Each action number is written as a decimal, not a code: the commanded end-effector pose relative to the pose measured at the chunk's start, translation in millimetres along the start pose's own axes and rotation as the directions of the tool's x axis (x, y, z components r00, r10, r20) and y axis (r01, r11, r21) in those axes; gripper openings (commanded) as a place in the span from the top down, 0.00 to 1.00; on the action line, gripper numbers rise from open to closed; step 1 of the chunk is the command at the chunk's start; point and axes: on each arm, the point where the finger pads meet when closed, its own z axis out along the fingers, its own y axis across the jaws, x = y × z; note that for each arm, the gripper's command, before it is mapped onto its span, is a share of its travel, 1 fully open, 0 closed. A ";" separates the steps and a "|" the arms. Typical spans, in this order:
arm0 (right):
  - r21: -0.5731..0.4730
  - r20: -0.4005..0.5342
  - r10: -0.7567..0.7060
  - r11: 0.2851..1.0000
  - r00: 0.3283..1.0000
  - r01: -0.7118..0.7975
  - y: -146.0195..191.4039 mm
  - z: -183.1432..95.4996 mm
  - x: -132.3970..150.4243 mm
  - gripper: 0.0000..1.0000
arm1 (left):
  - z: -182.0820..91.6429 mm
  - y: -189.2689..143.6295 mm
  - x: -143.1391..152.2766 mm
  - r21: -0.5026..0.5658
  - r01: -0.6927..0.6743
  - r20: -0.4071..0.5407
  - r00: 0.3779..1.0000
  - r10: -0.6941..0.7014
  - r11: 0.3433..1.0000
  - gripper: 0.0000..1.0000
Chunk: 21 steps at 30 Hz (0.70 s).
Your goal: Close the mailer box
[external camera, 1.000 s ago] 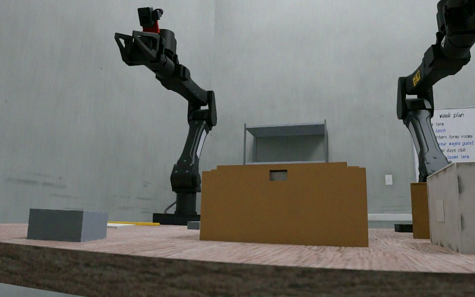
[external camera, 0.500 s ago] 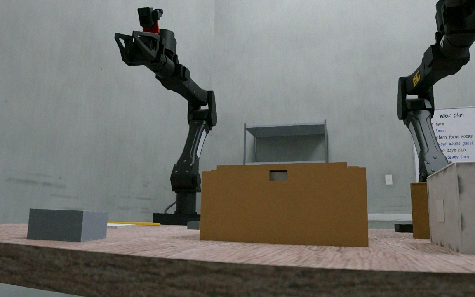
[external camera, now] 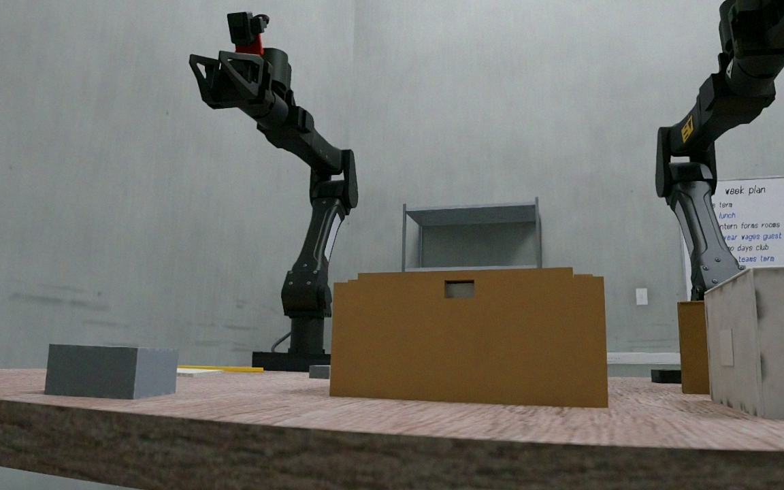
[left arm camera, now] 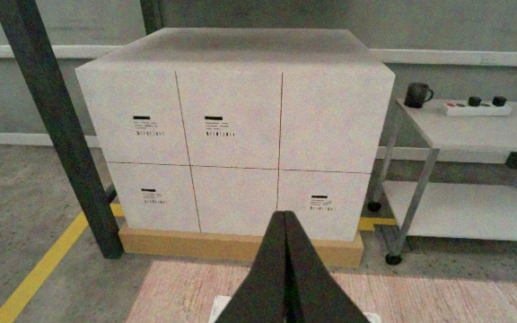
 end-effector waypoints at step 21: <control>-0.011 0.036 0.007 1.000 0.999 -0.006 2.0 -6.4 -13.4 0.51 | -4.8 5.6 -32.9 -0.022 -0.008 0.074 0.997 0.009 1.000 0.99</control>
